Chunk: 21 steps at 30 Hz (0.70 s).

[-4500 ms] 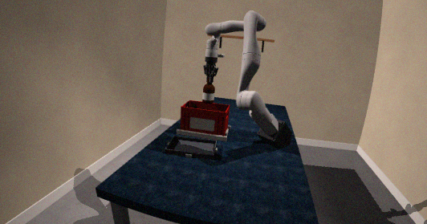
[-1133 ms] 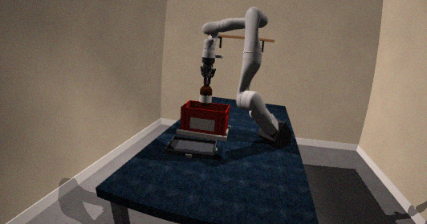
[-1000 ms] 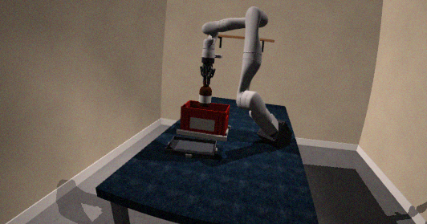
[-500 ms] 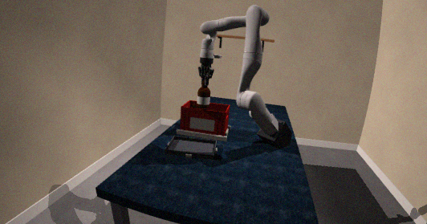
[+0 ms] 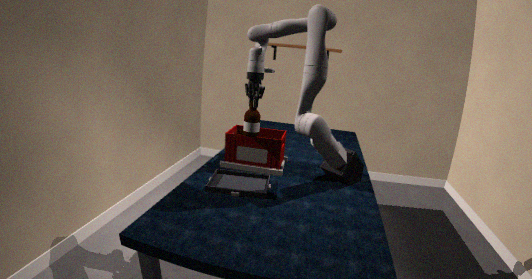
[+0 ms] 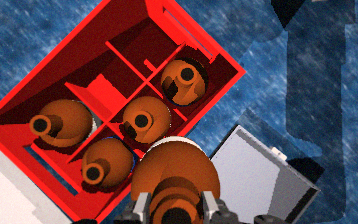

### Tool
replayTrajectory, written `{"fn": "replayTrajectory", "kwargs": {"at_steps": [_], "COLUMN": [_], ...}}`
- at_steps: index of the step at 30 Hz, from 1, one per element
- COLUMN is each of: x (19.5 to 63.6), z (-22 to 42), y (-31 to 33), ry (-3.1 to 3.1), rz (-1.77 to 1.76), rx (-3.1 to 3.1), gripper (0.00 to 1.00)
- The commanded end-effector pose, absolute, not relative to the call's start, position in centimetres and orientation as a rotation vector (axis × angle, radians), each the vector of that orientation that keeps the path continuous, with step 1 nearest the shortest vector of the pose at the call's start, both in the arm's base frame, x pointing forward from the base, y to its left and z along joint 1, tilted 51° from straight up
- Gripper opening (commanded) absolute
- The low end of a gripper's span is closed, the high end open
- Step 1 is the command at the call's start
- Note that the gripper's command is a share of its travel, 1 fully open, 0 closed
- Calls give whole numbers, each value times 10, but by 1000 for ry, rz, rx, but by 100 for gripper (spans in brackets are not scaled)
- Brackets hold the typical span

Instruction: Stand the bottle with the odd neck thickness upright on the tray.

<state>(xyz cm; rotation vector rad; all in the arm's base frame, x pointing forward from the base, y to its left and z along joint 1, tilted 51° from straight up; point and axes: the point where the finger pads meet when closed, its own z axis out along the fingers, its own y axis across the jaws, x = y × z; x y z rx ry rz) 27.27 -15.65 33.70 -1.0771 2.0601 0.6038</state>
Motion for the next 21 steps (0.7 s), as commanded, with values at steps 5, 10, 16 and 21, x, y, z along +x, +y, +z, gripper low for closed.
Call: {"fn": "replayTrajectory", "kwargs": {"at_steps": [5,10,16,21], "x": [266,264,259,256], "z": [347,351,361,368], "y": [-146,-140,-129,-120], "ry": [2069,2069,2069,2069], "rz": [595,595,595,595], "rx": [-1073,-1073,-1073,-1073], "gripper": [0,0,0,0]}}
